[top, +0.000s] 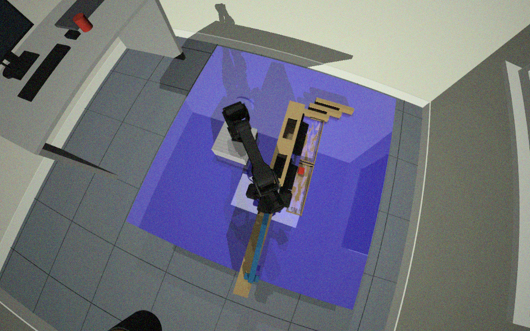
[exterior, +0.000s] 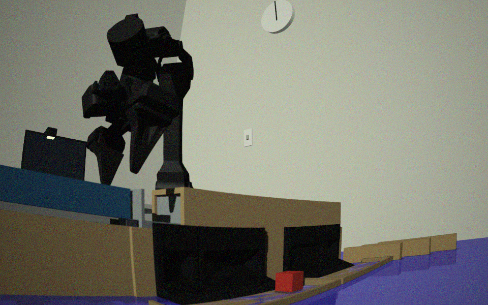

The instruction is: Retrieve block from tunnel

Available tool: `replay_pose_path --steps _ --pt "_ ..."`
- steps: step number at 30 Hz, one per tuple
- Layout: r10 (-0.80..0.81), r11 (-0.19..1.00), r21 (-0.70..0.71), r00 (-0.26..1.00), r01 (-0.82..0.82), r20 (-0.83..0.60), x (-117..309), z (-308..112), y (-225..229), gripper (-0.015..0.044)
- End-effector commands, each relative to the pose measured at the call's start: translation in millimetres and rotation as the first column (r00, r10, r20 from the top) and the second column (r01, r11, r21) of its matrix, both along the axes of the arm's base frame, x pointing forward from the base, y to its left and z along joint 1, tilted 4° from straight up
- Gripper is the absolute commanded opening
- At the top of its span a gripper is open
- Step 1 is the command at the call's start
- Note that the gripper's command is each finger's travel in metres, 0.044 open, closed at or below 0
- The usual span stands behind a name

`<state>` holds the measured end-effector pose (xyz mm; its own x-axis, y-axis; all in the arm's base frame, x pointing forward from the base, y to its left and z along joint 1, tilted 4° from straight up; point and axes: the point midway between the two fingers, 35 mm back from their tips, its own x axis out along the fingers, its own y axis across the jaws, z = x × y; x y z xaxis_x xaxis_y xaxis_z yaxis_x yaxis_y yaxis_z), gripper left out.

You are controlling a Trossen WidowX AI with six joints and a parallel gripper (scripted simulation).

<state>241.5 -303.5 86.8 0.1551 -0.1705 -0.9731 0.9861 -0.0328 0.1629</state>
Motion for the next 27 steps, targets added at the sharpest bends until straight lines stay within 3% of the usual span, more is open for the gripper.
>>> replay_pose_path --steps 1,17,27 --pt "0.000 1.000 0.000 1.000 0.000 0.000 0.0 0.0 0.0 0.0414" --pt "0.000 1.000 0.000 1.000 0.000 0.000 0.0 0.0 0.0 0.0000" --pt "0.000 1.000 0.000 1.000 0.000 0.000 0.0 -0.3 -0.4 0.0000"
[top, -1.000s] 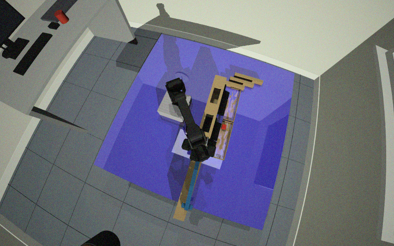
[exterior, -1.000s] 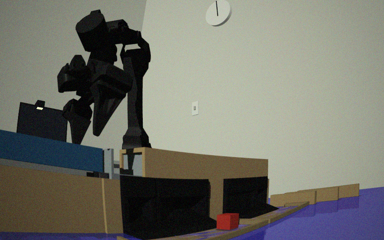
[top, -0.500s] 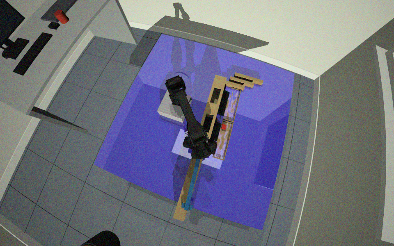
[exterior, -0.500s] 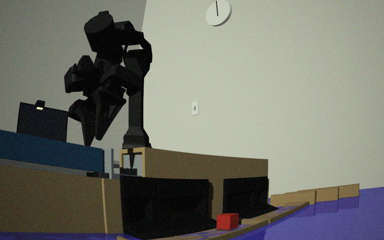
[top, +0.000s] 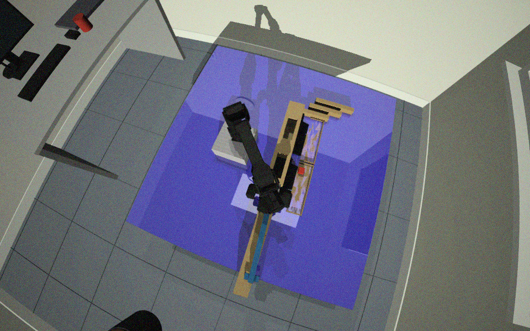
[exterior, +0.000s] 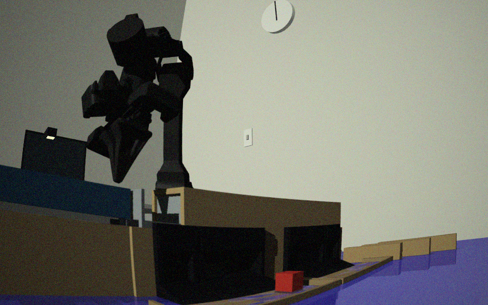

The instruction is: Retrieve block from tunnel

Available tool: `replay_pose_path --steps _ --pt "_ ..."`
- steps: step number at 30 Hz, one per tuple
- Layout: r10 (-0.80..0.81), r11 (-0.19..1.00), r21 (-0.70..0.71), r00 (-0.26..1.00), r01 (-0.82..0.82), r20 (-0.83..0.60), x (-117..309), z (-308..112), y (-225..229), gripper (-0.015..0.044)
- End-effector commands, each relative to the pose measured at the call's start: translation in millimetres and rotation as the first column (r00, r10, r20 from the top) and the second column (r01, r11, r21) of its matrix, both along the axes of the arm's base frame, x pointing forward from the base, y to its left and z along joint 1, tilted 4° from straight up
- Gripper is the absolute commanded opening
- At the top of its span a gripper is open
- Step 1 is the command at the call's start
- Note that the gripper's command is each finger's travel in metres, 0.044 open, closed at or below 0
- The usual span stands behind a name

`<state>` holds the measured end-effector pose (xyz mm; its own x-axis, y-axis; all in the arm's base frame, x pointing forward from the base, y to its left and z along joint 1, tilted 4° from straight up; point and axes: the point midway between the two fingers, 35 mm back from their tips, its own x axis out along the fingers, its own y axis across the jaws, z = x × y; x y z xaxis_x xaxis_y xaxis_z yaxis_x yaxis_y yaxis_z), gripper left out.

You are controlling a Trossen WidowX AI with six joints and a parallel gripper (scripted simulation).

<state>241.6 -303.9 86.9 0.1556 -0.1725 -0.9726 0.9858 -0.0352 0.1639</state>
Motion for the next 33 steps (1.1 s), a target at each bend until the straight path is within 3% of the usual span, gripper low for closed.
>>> replay_pose_path --steps 1,2,11,19,25,30,33 --pt "0.002 1.000 0.001 1.000 -0.002 -0.001 0 -1 -1 0.0000" --pt "0.002 1.000 0.001 1.000 -0.002 -0.001 0 -2 -2 0.0000" --pt "-0.002 1.000 0.000 1.000 0.002 -0.001 0 4 -1 0.0236" --pt "-0.011 1.000 -0.003 1.000 0.011 -0.005 1 37 -2 0.0440" --pt "-0.012 1.000 -0.003 1.000 0.012 -0.006 -3 1 4 0.0440" --pt "-0.012 1.000 -0.003 1.000 0.012 -0.006 -4 -1 4 0.0440" --pt "-0.007 1.000 0.007 1.000 0.007 -0.009 -3 1 5 0.0361"
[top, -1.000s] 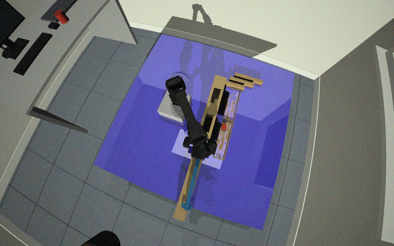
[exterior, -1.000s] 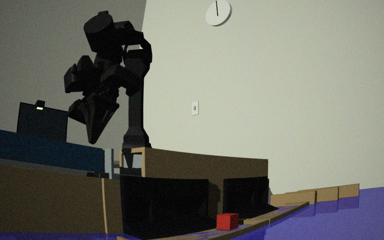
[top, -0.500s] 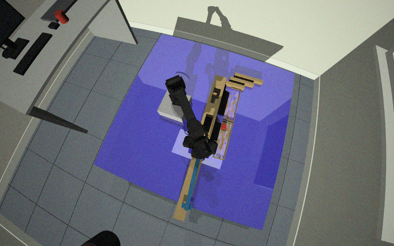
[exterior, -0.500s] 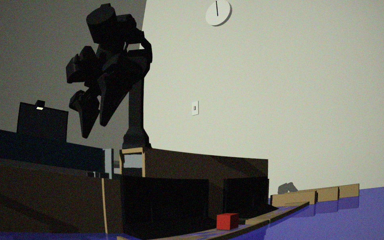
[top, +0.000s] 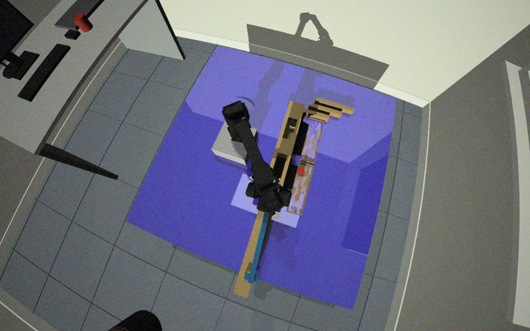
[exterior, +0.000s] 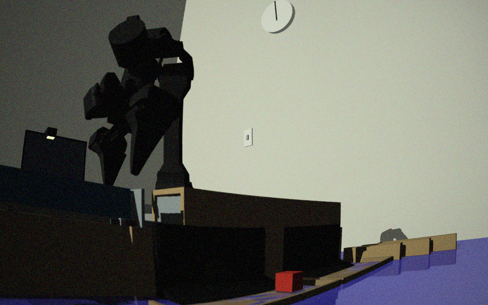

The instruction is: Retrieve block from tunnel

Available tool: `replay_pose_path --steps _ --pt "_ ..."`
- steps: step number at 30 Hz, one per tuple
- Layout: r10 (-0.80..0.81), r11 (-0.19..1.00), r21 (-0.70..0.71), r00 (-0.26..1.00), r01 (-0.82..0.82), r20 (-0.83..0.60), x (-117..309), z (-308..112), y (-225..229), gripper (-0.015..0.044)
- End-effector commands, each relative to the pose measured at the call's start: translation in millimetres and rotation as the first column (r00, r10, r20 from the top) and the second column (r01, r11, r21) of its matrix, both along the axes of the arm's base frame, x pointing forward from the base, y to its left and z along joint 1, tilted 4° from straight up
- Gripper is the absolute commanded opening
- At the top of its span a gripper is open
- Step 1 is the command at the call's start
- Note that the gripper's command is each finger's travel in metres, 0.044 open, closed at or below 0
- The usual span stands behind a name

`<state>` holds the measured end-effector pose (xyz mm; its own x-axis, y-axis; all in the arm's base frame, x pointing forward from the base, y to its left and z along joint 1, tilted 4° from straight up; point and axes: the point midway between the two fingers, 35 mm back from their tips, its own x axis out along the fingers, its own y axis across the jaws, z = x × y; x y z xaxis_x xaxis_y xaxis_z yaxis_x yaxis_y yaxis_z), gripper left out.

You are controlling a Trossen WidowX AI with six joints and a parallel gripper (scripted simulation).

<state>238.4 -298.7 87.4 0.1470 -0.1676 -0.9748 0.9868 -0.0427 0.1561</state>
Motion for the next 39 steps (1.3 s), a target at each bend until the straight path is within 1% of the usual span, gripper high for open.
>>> replay_pose_path --steps 1,14,26,34,39 --pt "0.000 1.000 0.001 1.000 0.000 -0.001 0 0 0 0.0335" --pt "0.000 1.000 0.001 1.000 0.000 -0.001 0 0 0 0.0000" --pt "0.000 1.000 0.001 1.000 0.000 -0.001 0 -1 -3 0.0000" --pt "-0.001 1.000 -0.001 1.000 0.001 0.001 0 2 -1 0.0210" --pt "-0.003 1.000 -0.005 1.000 0.003 0.001 1 19 -2 0.0341"
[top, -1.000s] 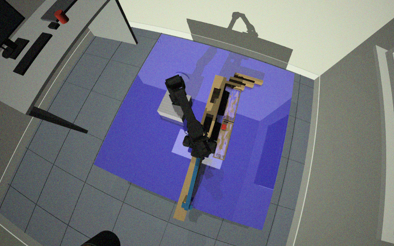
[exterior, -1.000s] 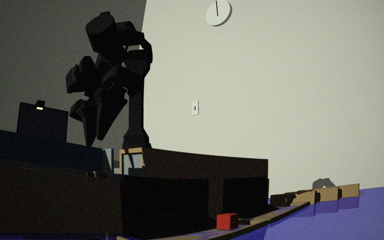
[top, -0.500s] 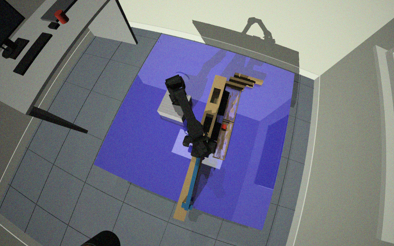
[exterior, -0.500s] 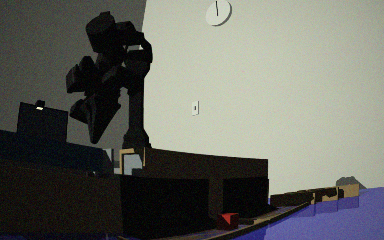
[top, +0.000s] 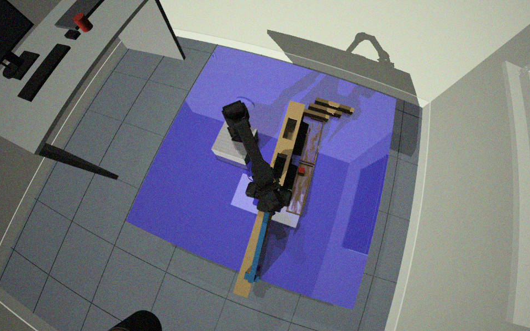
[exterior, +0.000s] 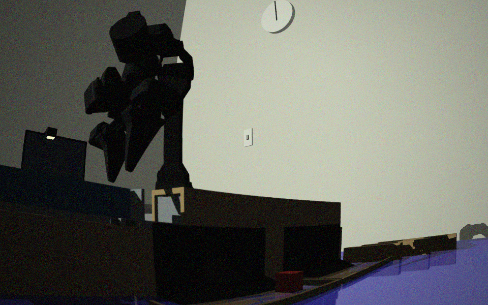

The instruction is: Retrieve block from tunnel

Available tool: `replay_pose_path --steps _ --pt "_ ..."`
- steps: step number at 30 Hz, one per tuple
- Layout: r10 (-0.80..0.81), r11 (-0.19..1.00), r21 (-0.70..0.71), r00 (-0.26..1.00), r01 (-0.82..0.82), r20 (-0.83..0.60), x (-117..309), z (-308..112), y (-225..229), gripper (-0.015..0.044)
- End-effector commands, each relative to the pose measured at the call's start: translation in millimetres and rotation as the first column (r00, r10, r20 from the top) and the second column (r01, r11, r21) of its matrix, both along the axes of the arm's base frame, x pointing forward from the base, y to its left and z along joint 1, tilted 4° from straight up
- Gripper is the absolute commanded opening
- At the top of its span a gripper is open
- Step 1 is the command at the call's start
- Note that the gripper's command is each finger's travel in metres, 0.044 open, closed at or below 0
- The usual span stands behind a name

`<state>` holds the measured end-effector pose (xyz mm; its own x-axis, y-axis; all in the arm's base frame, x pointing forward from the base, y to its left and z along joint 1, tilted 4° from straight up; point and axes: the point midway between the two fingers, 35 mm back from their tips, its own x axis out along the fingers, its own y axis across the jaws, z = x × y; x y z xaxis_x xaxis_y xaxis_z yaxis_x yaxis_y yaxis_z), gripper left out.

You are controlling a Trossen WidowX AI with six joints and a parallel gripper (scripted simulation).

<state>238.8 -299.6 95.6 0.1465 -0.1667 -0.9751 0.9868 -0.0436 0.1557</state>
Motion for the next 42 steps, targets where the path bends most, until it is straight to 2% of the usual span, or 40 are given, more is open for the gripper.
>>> replay_pose_path --steps 1,4,7,8,11,14,17,21,22,24,42 --pt "-0.003 1.000 -0.007 1.000 0.003 0.002 1 16 -1 0.0368" --pt "-0.004 1.000 -0.009 1.000 0.004 0.002 1 29 -1 0.0440" --pt "0.020 1.000 -0.011 1.000 -0.020 0.006 4 24 1 0.0440" --pt "0.079 0.997 -0.015 0.997 -0.079 0.001 11 24 7 0.0440" --pt "0.402 0.914 -0.041 0.915 -0.403 -0.030 49 24 45 0.0440" --pt "0.676 0.731 -0.061 0.734 -0.679 -0.064 82 23 87 0.0440" --pt "0.874 0.469 -0.076 0.475 -0.880 -0.103 107 23 133 0.0440" --pt "0.982 0.104 -0.084 0.116 -0.991 -0.150 129 22 191 0.0440" --pt "0.986 0.049 -0.085 0.062 -0.995 -0.158 131 22 199 0.0440" --pt "0.986 0.021 -0.085 0.035 -0.996 -0.161 132 22 203 0.0440" --pt "0.986 0.021 -0.085 0.035 -0.996 -0.161 136 7 203 0.0440"
